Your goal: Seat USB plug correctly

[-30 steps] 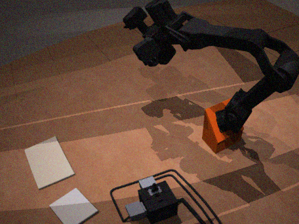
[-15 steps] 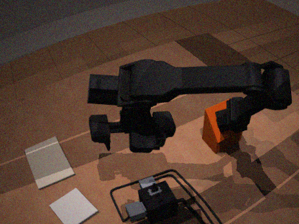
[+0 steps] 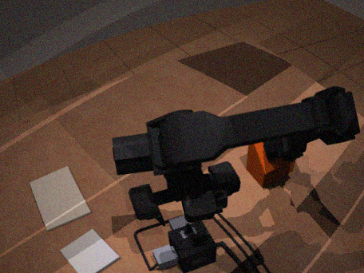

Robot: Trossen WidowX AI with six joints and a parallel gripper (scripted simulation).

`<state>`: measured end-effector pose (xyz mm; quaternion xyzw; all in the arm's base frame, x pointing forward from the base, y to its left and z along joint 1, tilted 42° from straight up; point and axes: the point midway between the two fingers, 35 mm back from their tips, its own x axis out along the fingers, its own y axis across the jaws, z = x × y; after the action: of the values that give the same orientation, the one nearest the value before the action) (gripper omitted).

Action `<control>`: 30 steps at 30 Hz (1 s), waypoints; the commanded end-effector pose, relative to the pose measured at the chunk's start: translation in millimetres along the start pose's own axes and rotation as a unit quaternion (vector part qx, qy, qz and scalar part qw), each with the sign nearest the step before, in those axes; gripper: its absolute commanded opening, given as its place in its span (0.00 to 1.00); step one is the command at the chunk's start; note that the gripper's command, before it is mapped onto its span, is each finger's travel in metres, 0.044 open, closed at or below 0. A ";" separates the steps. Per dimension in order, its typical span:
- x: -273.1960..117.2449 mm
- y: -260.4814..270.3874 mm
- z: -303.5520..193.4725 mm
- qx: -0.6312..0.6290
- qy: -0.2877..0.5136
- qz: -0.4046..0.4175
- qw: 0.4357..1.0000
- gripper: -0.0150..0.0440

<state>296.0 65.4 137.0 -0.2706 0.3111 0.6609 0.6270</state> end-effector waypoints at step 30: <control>26.5 0.5 1.0 -0.001 -0.001 0.000 1.000 0.87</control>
<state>293.6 83.8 117.8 -0.2704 0.3105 0.6615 0.6268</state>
